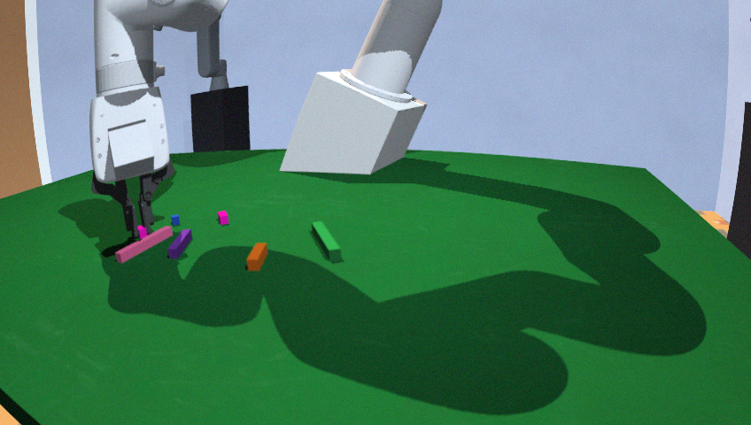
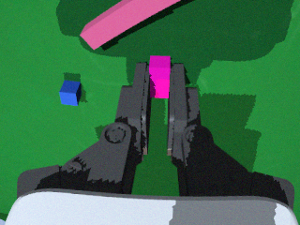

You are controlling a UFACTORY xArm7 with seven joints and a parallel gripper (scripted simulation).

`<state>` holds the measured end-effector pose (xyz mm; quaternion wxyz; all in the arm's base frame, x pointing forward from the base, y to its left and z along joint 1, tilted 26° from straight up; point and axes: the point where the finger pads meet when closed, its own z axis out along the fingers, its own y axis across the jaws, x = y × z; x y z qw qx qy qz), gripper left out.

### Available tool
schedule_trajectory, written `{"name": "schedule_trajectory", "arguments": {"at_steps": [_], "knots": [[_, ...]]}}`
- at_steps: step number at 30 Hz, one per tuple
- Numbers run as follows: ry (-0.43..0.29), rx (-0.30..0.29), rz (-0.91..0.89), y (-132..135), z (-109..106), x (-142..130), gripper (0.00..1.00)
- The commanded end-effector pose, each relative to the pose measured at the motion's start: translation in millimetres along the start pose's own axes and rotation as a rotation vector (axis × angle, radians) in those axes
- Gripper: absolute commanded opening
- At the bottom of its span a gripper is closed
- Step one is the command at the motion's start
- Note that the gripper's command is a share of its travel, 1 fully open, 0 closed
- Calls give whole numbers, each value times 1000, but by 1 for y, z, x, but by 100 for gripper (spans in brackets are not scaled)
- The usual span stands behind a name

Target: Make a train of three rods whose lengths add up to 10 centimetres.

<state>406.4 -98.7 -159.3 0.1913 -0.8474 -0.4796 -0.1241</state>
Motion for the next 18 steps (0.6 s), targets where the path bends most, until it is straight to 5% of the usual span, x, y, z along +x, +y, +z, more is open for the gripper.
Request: {"name": "schedule_trajectory", "arguments": {"at_steps": [1, 8, 18], "knots": [[-1, -4, 0, 2, -2, 0, 4], [-1, -4, 0, 2, -11, 0, 4], [-1, -4, 0, 1, -80, 0, 4]]}}
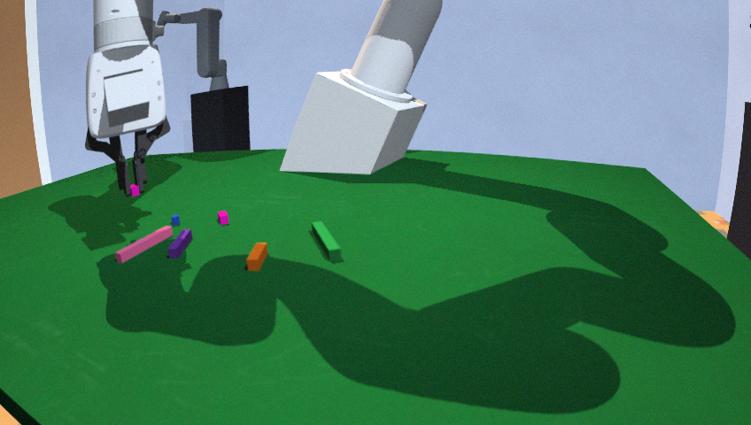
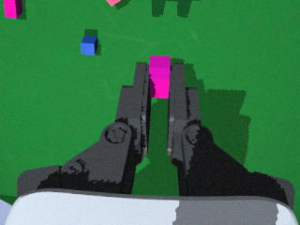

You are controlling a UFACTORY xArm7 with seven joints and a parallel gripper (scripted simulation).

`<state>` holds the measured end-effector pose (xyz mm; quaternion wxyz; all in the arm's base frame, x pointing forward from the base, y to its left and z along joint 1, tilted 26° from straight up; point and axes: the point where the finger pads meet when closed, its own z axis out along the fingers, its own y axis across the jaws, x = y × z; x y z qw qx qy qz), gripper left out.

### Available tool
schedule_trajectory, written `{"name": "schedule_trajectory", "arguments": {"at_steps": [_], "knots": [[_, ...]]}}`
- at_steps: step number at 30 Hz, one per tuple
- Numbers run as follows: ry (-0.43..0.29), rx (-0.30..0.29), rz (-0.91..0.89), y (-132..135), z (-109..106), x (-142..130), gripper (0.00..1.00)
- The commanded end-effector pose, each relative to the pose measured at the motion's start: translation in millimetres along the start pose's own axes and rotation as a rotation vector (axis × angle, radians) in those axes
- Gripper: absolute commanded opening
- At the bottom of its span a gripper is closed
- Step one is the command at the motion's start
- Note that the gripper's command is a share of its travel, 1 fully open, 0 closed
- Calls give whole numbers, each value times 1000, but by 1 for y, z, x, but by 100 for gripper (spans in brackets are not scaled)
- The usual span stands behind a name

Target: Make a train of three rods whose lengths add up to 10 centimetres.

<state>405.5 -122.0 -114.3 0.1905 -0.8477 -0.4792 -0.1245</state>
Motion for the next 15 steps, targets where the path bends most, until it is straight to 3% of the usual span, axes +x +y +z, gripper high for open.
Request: {"name": "schedule_trajectory", "arguments": {"at_steps": [1, 5, 15], "knots": [[-1, -3, 0, 1, -35, 0, 4], [-1, -3, 0, 1, -49, 0, 4], [-1, -3, 0, 1, -51, 0, 4]]}}
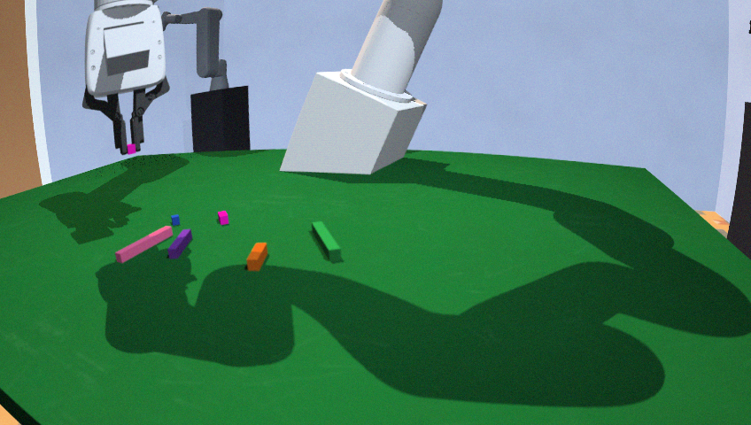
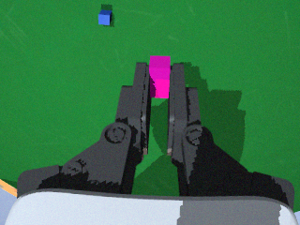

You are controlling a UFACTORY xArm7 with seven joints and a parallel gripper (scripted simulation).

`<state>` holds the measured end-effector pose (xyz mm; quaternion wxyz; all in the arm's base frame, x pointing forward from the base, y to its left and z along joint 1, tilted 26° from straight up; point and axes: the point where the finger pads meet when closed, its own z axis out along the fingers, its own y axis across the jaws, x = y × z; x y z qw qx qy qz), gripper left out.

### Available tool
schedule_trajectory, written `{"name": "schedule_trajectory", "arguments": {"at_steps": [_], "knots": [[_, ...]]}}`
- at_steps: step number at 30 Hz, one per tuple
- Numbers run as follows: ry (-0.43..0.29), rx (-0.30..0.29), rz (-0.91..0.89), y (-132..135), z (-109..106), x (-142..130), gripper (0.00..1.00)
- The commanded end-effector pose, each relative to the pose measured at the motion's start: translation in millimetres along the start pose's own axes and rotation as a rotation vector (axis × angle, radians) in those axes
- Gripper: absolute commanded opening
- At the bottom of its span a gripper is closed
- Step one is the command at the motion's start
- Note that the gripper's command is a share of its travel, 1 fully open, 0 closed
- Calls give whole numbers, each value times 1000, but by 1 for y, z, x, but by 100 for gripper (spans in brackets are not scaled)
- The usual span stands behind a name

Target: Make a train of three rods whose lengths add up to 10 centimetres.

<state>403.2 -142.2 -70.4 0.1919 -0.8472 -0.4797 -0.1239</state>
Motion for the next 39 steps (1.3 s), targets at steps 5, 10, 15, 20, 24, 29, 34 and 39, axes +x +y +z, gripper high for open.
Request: {"name": "schedule_trajectory", "arguments": {"at_steps": [5, 10, 15, 20, 24, 29, 34, 39], "knots": [[-1, -6, -7, 2, -3, 0, 4], [0, -5, -35, 1, -2, 0, 4], [4, -4, -156, -4, -2, 4, 4], [10, -3, -338, -10, -1, 9, 4], [13, -3, -472, -15, 0, 13, 4], [16, -3, -613, -20, 0, 17, 4], [20, -5, -772, -26, 1, 21, 4], [22, -6, -937, -32, 1, 26, 4]]}}
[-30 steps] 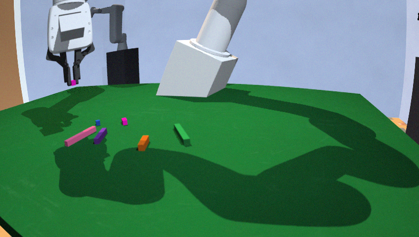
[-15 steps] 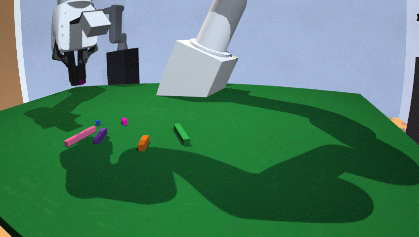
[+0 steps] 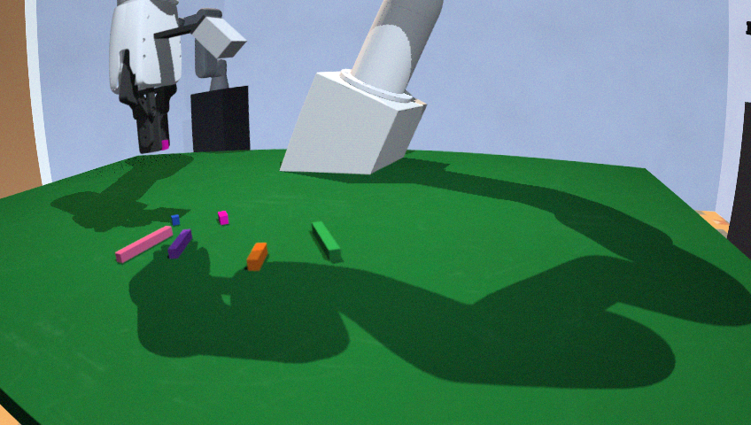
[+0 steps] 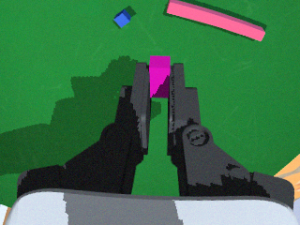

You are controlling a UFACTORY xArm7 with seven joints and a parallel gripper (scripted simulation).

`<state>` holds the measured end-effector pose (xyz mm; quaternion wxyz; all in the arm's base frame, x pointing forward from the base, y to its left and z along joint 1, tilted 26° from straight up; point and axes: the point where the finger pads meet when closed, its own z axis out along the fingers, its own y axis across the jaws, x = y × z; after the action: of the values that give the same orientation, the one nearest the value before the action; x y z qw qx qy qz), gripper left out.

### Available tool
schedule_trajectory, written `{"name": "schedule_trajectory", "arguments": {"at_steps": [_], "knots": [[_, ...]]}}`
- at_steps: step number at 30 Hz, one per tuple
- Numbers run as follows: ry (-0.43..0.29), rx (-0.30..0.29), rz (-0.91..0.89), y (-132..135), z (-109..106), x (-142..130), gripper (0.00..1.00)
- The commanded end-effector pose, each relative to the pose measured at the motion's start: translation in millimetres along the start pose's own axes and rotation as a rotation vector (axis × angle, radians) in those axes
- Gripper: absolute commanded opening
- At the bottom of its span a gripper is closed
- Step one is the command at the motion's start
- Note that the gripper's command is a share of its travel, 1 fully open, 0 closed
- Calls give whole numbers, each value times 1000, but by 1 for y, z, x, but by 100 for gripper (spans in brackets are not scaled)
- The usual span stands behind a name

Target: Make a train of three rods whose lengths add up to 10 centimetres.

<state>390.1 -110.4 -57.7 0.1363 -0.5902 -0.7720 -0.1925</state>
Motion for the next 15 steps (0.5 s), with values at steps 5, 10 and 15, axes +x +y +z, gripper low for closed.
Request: {"name": "schedule_trajectory", "arguments": {"at_steps": [5, 10, 15], "knots": [[0, -18, -285, -1, -1, 11, 4], [0, -18, -435, -2, -1, 18, 4], [-1, -19, -601, -3, -1, 25, 4]]}}
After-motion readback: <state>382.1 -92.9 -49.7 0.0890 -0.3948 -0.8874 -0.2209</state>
